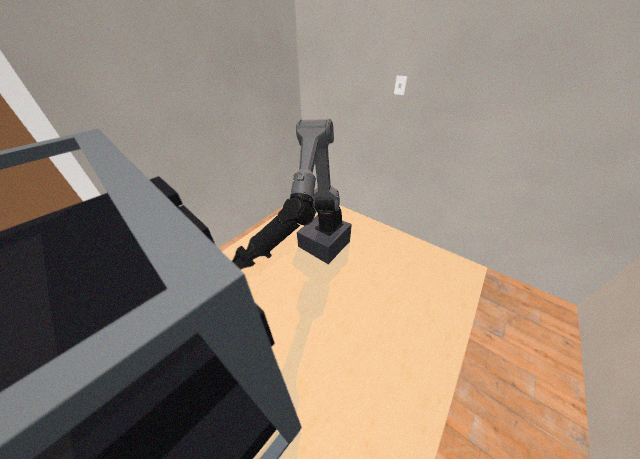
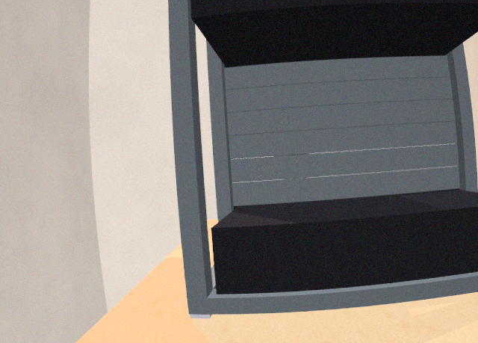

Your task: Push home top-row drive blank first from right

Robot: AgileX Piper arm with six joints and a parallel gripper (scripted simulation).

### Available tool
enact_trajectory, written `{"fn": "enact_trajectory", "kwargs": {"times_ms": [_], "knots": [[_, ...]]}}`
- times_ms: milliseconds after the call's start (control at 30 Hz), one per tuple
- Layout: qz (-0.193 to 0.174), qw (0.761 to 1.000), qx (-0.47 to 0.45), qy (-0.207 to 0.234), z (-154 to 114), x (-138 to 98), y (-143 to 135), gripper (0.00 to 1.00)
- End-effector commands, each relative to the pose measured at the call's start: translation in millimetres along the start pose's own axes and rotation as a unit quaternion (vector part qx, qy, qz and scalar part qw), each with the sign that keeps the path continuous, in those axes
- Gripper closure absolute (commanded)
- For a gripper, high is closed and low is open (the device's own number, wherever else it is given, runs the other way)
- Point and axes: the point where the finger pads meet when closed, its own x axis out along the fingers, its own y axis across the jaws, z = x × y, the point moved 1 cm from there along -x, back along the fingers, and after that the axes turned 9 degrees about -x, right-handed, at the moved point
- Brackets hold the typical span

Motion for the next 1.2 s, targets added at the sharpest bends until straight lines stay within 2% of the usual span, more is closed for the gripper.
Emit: {"fn": "enact_trajectory", "kwargs": {"times_ms": [0, 867, 1167], "knots": [[-0.001, 1.000, 0.000, 0.000, -0.4, -0.2, -0.3, 0.00], [-0.001, 1.000, 0.006, -0.005, 1.2, -1.2, 0.1, 0.00], [-0.001, 1.000, 0.022, -0.019, 5.6, -4.1, 1.3, 0.00]]}}
